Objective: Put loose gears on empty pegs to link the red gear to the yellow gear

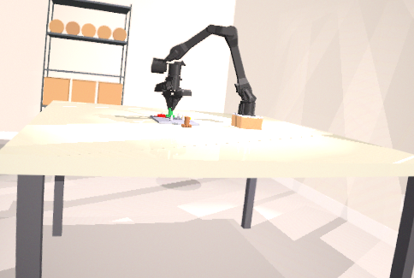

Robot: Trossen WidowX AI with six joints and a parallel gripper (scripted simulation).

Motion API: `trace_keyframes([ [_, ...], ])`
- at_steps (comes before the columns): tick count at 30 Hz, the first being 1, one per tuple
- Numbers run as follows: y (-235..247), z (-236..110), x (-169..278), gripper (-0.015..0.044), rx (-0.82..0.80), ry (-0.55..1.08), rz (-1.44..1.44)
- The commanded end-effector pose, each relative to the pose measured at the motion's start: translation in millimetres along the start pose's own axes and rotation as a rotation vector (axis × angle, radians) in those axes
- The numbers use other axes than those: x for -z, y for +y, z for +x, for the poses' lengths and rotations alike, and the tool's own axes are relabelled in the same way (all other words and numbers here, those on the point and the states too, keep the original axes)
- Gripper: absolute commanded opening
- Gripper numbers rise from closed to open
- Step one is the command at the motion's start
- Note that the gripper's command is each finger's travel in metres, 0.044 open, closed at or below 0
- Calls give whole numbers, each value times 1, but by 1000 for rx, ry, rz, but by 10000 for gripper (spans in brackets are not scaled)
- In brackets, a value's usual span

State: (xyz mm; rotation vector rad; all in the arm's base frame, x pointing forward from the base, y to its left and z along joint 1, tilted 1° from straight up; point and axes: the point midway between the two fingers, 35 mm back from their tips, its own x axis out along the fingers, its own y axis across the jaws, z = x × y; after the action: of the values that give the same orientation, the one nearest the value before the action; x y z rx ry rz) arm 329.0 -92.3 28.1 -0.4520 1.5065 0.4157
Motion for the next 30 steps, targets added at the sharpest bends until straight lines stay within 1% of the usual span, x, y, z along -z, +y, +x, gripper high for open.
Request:
trace_keyframes([
  [1, 0, 1, 0, 0, -1, 1, -41],
  [18, 0, 3, 0, 0, -2, 1, -477],
  [24, 0, 3, 0, 0, -2, 1, -434],
  [30, 1, 3, 0, 0, -2, 1, -302],
])
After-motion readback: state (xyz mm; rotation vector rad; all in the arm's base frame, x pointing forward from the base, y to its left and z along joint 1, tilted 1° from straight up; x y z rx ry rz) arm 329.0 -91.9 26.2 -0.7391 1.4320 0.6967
